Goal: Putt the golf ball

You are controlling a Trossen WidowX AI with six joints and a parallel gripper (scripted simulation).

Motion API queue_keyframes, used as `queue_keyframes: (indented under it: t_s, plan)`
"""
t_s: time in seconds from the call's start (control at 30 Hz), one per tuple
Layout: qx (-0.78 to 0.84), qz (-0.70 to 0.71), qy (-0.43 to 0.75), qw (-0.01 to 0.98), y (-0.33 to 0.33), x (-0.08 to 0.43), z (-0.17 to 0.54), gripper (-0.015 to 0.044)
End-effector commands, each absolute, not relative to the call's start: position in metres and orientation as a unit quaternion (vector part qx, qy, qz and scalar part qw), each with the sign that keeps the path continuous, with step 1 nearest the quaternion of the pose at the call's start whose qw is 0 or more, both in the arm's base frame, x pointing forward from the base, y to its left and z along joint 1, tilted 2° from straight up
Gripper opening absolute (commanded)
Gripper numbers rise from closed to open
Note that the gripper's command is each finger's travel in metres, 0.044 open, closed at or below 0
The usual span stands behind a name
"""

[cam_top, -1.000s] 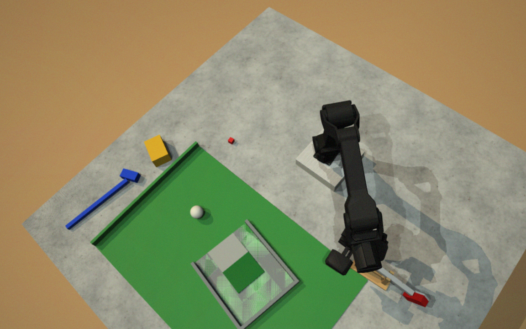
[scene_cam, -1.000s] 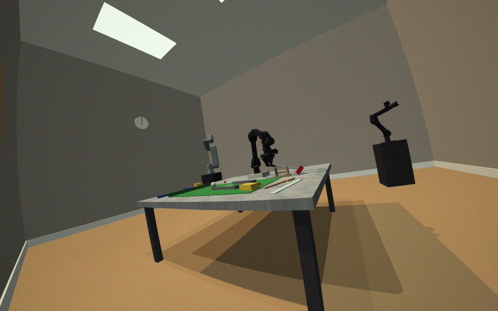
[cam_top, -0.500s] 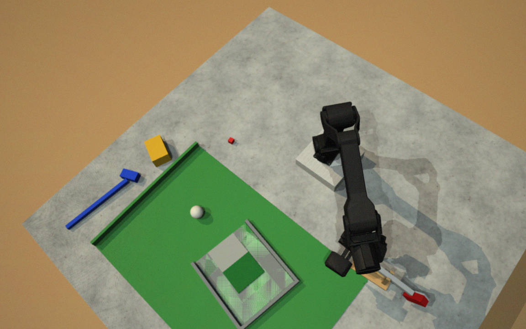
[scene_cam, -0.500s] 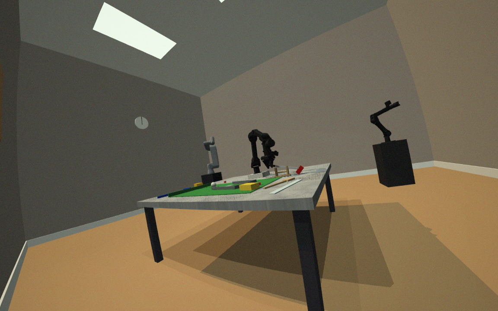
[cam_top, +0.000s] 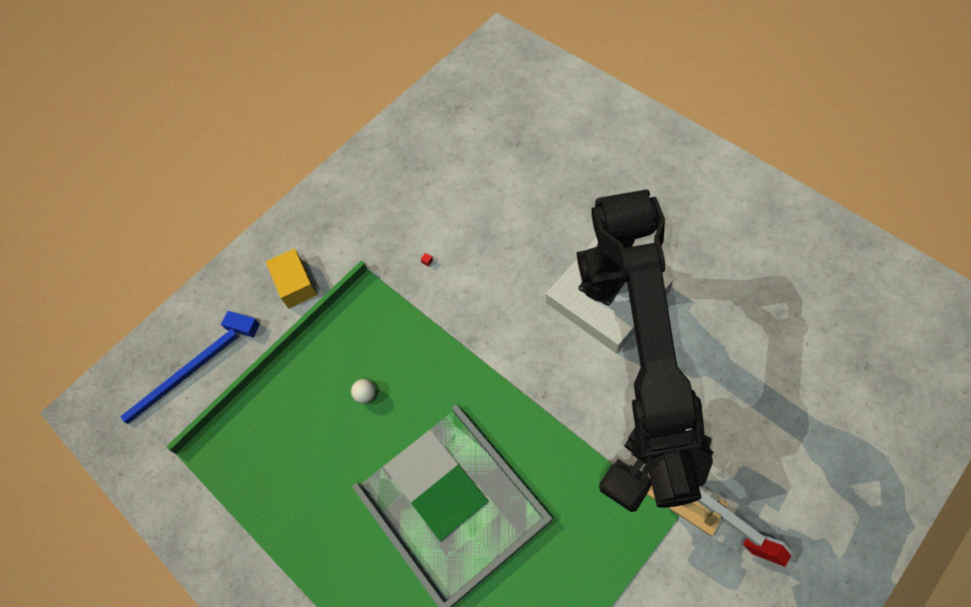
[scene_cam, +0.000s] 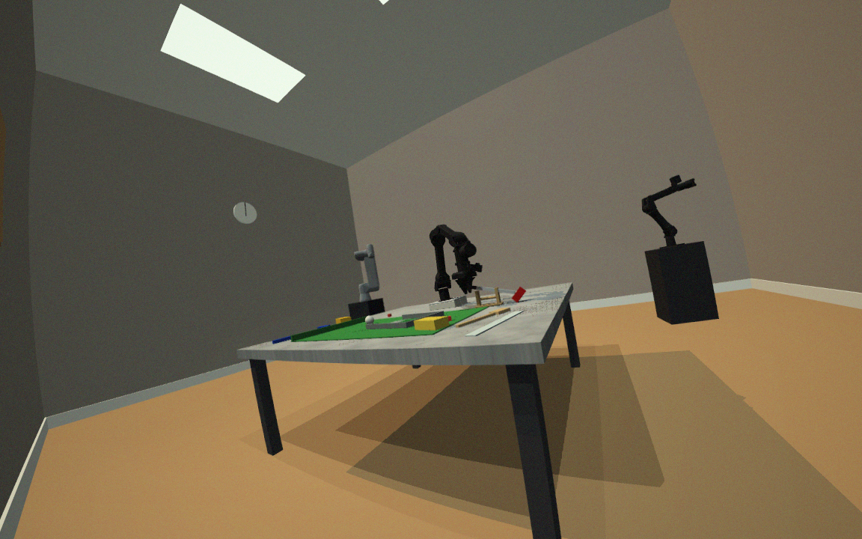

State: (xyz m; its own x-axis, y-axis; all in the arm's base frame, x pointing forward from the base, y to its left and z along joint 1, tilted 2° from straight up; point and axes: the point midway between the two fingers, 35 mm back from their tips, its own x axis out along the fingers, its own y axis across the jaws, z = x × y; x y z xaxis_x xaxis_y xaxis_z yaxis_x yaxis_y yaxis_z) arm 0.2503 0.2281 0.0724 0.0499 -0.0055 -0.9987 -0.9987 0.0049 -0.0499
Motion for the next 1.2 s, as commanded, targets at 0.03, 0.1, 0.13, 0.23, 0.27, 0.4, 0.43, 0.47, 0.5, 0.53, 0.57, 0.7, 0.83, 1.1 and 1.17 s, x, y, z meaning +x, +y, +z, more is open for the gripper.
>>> queue_keyframes:
  t_s: [0.03, 0.1, 0.13, 0.23, 0.27, 0.4, 0.43, 0.47, 0.5, 0.53, 0.57, 0.7, 0.83, 1.1, 1.17]
  plan:
    - [-0.512, 0.485, 0.49, 0.513, 0.228, 0.25, 0.073, 0.0177]
    - [-0.512, 0.485, 0.49, 0.513, 0.228, 0.25, 0.073, 0.0125]
    - [-0.512, 0.485, 0.49, 0.513, 0.228, 0.25, 0.073, 0.0099]
    - [-0.512, 0.485, 0.49, 0.513, 0.228, 0.25, 0.073, 0.004]
    - [-0.512, 0.485, 0.49, 0.513, 0.228, 0.25, 0.073, 0.0033]
    - [-0.512, 0.485, 0.49, 0.513, 0.228, 0.25, 0.074, 0.0]
    - [-0.512, 0.485, 0.49, 0.513, 0.228, 0.251, 0.075, 0.0]
    - [-0.512, 0.485, 0.49, 0.513, 0.229, 0.251, 0.078, 0.0]
    - [-0.512, 0.485, 0.49, 0.513, 0.229, 0.251, 0.081, 0.0]
    - [-0.512, 0.485, 0.49, 0.513, 0.23, 0.251, 0.084, 0.0]
    - [-0.512, 0.485, 0.49, 0.513, 0.23, 0.251, 0.089, 0.0]
    - [-0.512, 0.485, 0.49, 0.513, 0.231, 0.252, 0.108, 0.0]
    - [-0.512, 0.485, 0.49, 0.513, 0.232, 0.251, 0.127, 0.0]
    - [-0.512, 0.485, 0.49, 0.512, 0.23, 0.247, 0.165, 0.0]
    - [-0.512, 0.485, 0.49, 0.512, 0.229, 0.246, 0.172, 0.0]
